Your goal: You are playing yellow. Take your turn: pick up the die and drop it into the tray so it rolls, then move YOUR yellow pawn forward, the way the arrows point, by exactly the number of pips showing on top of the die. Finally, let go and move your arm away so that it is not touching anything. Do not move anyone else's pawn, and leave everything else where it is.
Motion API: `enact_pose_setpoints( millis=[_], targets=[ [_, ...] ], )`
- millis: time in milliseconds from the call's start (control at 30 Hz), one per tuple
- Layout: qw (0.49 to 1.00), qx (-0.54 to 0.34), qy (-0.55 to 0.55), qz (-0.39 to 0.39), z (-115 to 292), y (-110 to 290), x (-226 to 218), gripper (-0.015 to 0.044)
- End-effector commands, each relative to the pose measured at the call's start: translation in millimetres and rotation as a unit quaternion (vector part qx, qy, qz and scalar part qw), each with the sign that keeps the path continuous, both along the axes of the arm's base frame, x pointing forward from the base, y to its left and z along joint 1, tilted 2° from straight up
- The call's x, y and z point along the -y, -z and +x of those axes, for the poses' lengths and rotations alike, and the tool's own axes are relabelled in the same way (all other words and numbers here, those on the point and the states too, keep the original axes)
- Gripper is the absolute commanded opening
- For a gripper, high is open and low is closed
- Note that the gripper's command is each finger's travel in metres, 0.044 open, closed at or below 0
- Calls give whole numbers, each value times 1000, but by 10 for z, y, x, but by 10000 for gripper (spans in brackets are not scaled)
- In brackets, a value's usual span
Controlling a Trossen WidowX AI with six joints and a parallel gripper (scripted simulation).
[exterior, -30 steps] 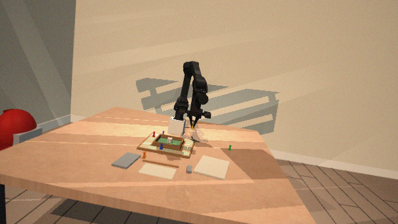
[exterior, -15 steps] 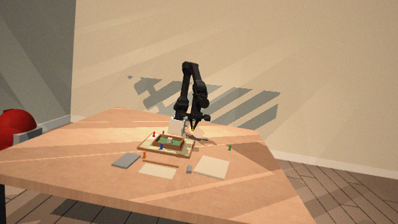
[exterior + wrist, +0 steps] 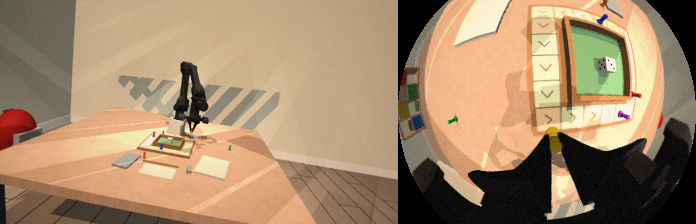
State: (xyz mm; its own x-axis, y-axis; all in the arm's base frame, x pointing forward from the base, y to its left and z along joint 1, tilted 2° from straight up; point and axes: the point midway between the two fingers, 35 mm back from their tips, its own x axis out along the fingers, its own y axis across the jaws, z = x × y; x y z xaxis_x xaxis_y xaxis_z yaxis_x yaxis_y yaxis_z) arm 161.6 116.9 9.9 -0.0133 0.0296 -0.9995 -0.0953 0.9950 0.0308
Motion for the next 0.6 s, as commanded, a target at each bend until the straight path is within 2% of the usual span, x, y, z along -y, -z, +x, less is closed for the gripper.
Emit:
enact_pose_setpoints(
  millis=[0,300,567],
  targets=[
    [1000,2,2,2,-23,35,-2,0],
    [1000,2,2,2,-28,341,-11,0],
    [1000,2,2,2,-30,405,-12,0]
  ],
)
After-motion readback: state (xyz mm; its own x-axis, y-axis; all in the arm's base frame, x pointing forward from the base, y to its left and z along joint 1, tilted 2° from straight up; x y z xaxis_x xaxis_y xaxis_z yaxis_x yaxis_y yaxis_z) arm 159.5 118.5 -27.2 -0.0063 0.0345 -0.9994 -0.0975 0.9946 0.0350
